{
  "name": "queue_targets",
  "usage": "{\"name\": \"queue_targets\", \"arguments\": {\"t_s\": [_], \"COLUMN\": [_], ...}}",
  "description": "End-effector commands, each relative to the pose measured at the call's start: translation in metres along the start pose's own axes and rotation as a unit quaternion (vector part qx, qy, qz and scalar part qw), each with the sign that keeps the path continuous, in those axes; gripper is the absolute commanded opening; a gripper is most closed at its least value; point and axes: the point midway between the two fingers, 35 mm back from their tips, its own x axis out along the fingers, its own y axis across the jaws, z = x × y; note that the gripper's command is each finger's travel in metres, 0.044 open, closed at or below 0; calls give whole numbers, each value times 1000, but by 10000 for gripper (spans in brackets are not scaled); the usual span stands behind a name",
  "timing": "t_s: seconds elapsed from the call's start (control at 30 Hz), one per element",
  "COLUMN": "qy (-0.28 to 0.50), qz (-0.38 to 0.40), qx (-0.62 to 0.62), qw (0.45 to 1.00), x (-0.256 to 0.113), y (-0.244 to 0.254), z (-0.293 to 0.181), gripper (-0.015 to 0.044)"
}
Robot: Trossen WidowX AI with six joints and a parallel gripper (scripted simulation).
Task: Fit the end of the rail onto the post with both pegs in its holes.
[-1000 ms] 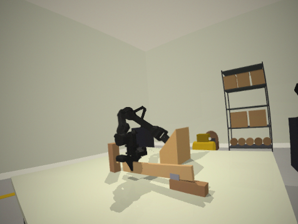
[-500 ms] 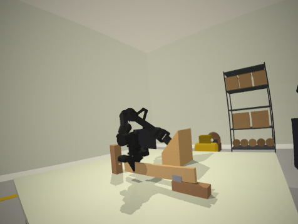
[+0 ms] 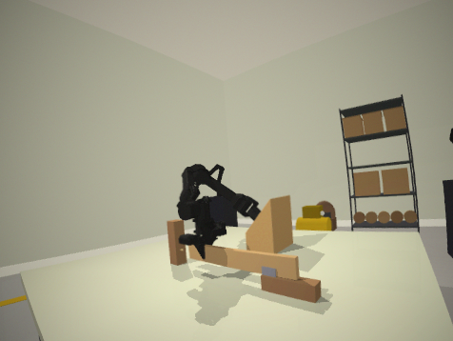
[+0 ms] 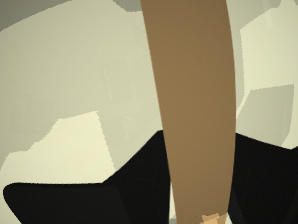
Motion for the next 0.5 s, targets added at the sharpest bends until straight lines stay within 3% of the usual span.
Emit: {"name": "queue_targets", "arguments": {"t_s": [0.0, 0.47], "qy": [-5, -6], "qz": [-6, -6], "qx": [1, 1], "qw": [1000, 1000], "x": [-7, -13], "y": [-2, -2], "z": [2, 2], "gripper": [0, 0]}}
